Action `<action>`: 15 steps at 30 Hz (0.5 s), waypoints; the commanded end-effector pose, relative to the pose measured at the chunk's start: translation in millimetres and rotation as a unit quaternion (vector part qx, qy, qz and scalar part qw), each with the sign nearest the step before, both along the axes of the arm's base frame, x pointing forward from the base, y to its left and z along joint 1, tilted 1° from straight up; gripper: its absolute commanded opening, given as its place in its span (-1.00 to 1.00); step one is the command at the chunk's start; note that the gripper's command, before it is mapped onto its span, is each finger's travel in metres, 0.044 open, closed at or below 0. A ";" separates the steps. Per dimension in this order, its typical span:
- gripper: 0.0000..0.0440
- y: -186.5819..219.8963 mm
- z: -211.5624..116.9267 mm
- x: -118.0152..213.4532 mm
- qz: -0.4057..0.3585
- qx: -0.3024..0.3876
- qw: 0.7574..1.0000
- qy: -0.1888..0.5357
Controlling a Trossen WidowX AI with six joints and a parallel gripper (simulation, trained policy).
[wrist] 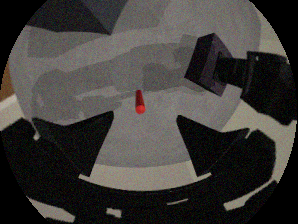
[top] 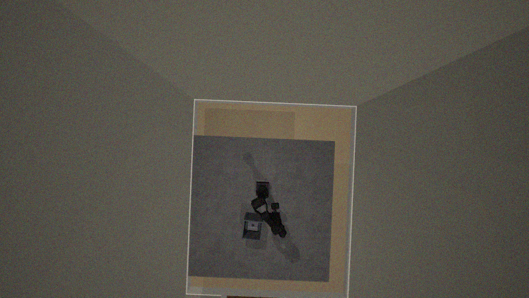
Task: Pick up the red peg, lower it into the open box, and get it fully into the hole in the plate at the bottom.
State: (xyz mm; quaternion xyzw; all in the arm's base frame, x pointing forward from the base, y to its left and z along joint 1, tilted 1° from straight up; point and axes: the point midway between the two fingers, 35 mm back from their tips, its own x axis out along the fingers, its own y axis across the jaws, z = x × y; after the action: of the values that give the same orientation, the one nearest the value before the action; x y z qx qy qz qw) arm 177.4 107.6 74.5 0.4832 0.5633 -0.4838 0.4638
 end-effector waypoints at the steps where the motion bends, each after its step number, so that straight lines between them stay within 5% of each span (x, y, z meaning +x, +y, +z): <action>1: 0.97 -4.1 -10.9 -1.4 0.007 -0.008 1.000 0.003; 10: 0.79 -9.3 -36.5 -3.7 0.013 -0.019 1.000 0.004; 15: 0.32 -7.5 -48.0 -1.3 0.020 -0.017 1.000 0.000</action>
State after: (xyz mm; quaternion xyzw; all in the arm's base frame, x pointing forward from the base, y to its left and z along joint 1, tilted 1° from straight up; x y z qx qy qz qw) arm 175.1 100.1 31.9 0.4676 0.5630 -0.4870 0.4767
